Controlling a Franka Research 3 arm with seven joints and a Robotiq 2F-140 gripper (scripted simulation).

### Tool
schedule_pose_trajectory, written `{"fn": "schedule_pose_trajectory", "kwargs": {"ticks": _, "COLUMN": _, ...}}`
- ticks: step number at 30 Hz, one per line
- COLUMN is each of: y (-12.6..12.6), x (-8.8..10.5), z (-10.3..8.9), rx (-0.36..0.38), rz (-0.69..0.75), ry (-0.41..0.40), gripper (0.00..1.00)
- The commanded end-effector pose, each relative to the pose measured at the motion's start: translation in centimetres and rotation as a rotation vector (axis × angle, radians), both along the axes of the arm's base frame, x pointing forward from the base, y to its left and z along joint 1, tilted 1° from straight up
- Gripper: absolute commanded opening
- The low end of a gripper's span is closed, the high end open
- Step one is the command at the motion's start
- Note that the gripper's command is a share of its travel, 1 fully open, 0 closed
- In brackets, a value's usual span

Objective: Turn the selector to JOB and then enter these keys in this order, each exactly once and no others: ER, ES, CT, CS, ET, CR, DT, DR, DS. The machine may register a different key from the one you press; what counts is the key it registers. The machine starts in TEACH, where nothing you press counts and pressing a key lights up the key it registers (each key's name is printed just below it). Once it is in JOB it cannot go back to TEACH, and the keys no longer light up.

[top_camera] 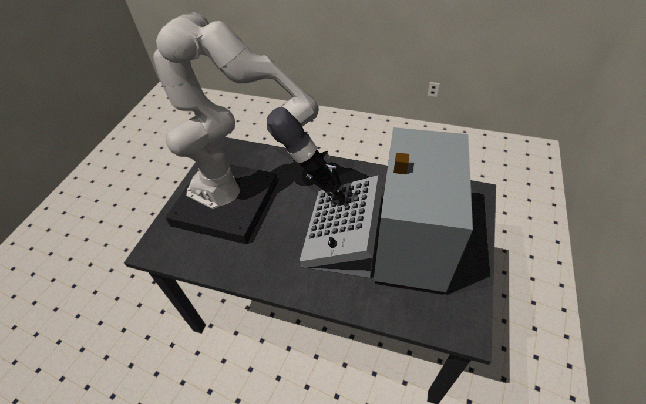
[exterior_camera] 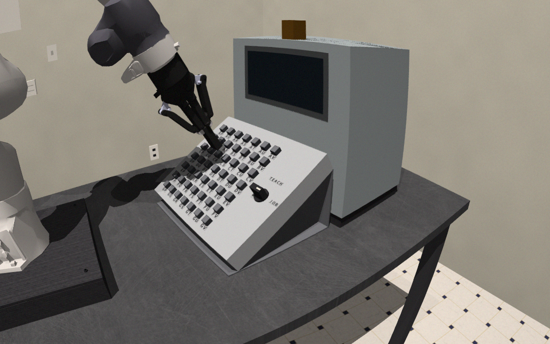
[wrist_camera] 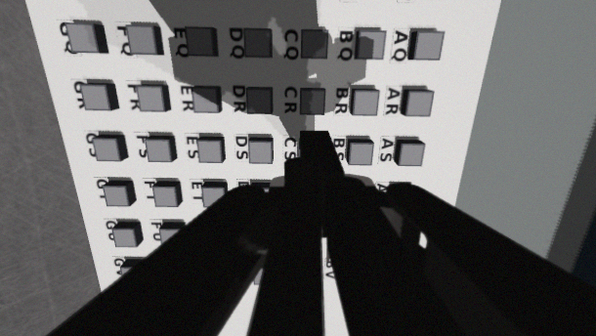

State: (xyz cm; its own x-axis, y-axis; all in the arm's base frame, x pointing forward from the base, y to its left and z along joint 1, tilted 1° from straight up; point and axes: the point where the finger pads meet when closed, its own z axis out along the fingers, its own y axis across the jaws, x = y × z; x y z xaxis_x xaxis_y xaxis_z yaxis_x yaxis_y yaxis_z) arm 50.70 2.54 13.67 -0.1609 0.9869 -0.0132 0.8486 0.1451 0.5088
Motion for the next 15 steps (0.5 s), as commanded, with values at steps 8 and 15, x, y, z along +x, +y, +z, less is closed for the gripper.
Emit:
{"fn": "schedule_pose_trajectory", "kwargs": {"ticks": 8, "y": 5.7, "x": -0.8, "z": 0.0, "rx": 0.013, "rz": -0.024, "ry": 0.006, "gripper": 0.10}}
{"fn": "schedule_pose_trajectory", "kwargs": {"ticks": 15, "y": 5.8, "x": -0.8, "z": 0.0, "rx": 0.013, "rz": -0.024, "ry": 0.006, "gripper": 0.10}}
